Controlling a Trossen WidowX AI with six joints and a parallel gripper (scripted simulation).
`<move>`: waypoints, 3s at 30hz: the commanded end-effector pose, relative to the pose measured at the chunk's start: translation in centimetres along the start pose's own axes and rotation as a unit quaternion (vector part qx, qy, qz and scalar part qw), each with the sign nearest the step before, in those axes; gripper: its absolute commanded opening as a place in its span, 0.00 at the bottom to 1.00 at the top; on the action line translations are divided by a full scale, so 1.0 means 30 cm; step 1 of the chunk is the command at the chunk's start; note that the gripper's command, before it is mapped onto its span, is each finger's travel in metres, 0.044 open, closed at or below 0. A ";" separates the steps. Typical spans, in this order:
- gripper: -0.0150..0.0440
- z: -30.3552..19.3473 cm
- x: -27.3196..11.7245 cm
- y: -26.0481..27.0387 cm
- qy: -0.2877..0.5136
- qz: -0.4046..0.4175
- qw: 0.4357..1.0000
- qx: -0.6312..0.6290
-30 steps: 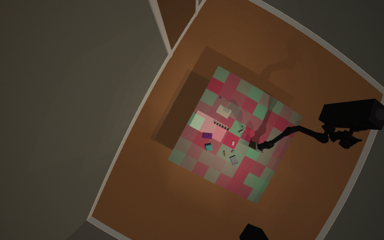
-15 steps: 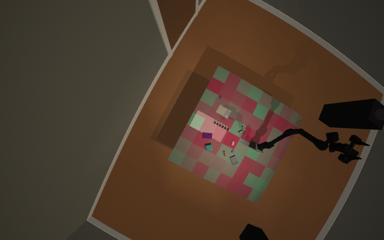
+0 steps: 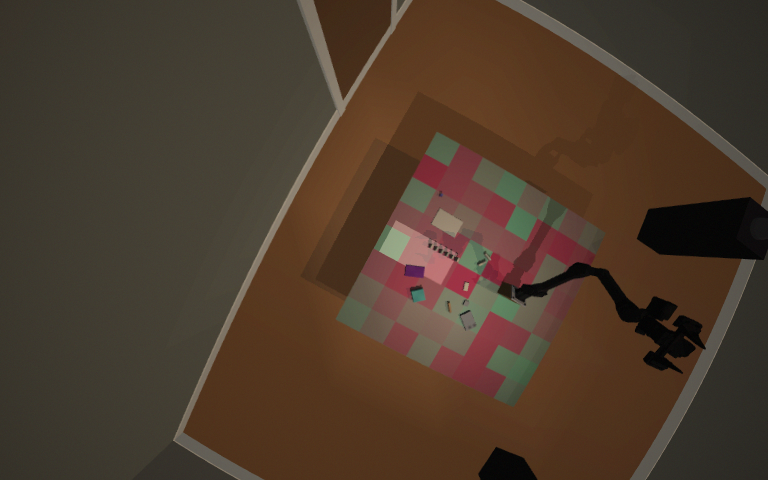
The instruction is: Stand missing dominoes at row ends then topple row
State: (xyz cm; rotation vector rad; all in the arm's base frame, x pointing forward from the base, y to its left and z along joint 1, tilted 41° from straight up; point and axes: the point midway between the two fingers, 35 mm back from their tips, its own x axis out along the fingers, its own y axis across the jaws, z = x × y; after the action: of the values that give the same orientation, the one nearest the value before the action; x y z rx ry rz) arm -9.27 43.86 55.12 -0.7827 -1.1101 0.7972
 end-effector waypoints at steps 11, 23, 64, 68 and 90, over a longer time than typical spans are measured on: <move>1.00 -0.471 0.089 0.513 0.177 0.132 0.962 0.161; 1.00 -0.946 -0.026 0.804 0.380 0.145 0.866 0.292; 1.00 -1.928 -1.472 0.983 0.800 -0.477 0.137 0.337; 1.00 -1.901 -1.629 0.952 0.778 -0.556 0.064 0.284; 1.00 -1.869 -1.909 0.984 0.743 -0.633 -0.004 0.217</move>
State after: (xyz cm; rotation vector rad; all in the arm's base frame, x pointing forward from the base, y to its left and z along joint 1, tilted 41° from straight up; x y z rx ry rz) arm 26.44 3.66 -8.10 0.4828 0.8549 -1.3395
